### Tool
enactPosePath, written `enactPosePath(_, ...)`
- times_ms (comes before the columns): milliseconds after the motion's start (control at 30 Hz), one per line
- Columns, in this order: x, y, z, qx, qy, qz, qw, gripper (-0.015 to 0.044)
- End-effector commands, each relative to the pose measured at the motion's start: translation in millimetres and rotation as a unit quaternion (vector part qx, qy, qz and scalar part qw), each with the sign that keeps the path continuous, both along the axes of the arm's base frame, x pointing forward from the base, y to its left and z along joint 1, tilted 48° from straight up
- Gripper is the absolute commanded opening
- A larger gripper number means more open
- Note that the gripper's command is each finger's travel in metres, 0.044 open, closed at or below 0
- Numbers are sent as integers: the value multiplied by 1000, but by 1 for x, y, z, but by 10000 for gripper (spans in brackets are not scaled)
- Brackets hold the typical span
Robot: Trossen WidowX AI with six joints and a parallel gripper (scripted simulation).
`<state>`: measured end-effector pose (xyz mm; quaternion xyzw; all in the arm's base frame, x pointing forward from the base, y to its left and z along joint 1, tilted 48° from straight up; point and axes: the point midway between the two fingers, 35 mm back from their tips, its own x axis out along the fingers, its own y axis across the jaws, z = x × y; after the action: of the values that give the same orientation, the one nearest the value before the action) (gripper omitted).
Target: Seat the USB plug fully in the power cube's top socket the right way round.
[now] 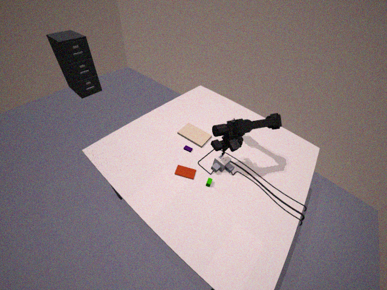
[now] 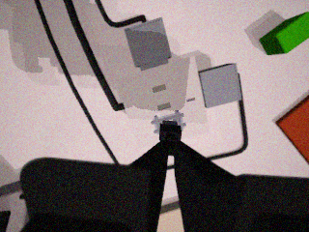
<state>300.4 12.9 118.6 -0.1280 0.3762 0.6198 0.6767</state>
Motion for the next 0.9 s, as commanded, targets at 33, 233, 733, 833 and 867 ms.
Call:
enactPosePath(33, 0, 0, 0, 3, -40, 36, 999, 0)
enactPosePath(233, 0, 0, 0, 7, -96, 87, 992, 0)
enactPosePath(733, 0, 0, 0, 7, -101, 91, 991, 0)
enactPosePath(833, 0, 0, 0, 7, -102, 92, 991, 0)
enactPosePath(867, 0, 0, 0, 7, -102, 92, 991, 0)
